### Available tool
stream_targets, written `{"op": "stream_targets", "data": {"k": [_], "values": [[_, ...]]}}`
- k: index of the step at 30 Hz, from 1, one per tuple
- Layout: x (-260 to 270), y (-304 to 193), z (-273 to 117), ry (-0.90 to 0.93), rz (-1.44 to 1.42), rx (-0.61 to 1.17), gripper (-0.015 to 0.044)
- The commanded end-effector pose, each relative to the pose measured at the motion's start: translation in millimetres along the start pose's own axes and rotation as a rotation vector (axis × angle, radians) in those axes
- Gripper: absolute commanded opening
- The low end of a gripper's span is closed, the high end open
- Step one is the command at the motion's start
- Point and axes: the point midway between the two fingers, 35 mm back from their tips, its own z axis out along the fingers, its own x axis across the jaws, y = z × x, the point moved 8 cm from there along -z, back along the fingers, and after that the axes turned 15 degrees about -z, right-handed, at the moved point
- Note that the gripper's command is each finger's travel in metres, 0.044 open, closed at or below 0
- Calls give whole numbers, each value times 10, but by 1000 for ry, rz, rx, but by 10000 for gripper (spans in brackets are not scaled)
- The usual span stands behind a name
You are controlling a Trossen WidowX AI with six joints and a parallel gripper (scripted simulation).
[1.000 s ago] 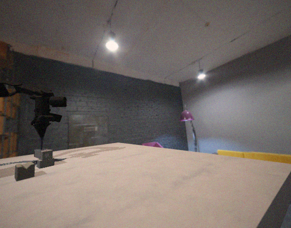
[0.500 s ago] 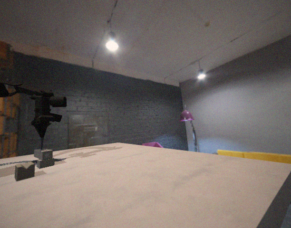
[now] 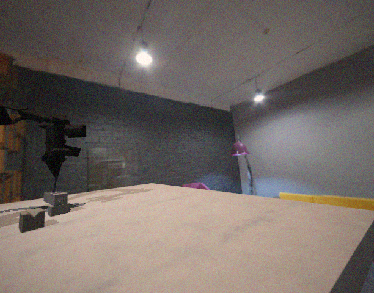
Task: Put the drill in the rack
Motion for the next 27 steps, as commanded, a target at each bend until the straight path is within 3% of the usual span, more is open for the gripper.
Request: {"op": "stream_targets", "data": {"k": [1,27], "values": [[14,-25,99,13,1,24,0],[32,-68,189,14,1,24,0]]}}
